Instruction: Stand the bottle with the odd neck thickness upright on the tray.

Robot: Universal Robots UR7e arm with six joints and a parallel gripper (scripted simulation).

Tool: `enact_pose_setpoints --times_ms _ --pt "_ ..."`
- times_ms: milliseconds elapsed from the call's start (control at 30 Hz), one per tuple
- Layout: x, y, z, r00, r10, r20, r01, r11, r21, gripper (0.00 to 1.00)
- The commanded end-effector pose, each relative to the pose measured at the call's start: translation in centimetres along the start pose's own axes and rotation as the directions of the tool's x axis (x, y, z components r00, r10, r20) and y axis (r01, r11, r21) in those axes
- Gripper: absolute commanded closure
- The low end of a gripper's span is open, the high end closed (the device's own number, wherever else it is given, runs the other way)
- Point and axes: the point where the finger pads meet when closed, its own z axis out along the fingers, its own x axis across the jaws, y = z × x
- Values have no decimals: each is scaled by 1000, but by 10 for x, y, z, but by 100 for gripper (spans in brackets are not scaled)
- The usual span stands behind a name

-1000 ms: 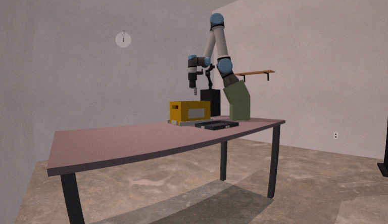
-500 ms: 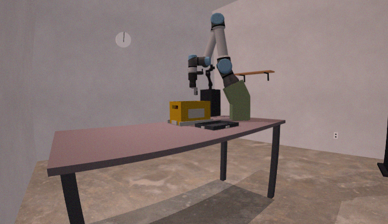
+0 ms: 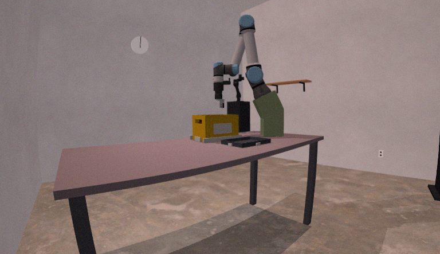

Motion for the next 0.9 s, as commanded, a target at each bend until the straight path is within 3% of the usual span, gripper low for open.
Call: enact_pose_setpoints --times_ms 0,867 --pt "-1 -1 0 1000 2 0 -2 1000 1 0" --pt "-1 -3 10 1000 2 0 -2 1000 5 0"
